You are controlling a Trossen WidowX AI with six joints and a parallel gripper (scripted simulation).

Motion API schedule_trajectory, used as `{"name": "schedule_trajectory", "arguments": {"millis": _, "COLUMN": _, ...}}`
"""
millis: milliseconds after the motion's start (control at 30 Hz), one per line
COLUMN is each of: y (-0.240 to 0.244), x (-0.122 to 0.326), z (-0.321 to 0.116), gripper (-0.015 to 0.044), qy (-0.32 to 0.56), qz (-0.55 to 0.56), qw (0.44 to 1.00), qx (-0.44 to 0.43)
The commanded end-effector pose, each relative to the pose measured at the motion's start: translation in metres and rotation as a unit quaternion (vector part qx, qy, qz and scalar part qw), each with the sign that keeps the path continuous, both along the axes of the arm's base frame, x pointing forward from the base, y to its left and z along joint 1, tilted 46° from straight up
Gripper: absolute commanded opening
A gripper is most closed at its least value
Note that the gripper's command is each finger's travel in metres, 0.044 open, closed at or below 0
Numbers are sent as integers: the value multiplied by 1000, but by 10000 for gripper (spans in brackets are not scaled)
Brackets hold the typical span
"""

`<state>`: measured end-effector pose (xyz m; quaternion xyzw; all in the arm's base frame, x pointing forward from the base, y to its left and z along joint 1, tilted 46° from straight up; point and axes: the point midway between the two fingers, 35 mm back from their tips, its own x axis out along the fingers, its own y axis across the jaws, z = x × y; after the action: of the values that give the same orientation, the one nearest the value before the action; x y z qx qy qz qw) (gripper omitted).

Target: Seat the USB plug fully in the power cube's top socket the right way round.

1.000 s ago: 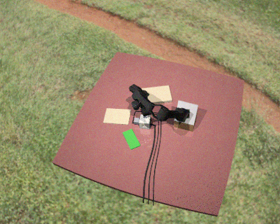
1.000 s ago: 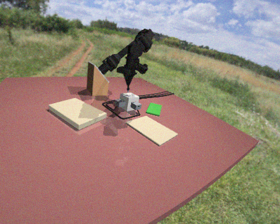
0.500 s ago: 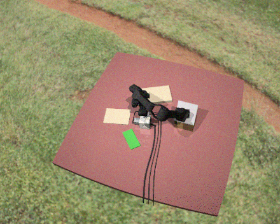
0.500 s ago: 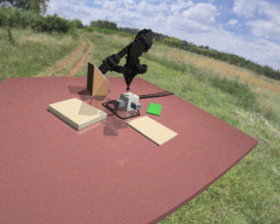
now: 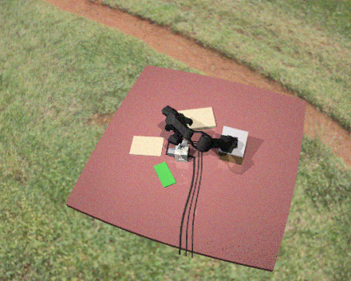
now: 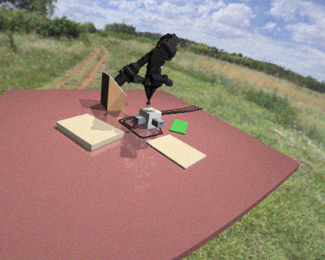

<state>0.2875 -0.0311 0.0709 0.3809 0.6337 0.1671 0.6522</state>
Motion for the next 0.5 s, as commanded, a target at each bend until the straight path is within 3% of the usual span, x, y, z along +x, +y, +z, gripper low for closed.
{"name": "schedule_trajectory", "arguments": {"millis": 0, "y": 0, "x": 0, "z": 0, "gripper": 0, "qy": 44, "qz": -44, "qw": 998, "qx": 8}}
{"name": "schedule_trajectory", "arguments": {"millis": 467, "y": 0, "x": 0, "z": 0, "gripper": 0, "qy": 171, "qz": -171, "qw": 970, "qx": 34}}
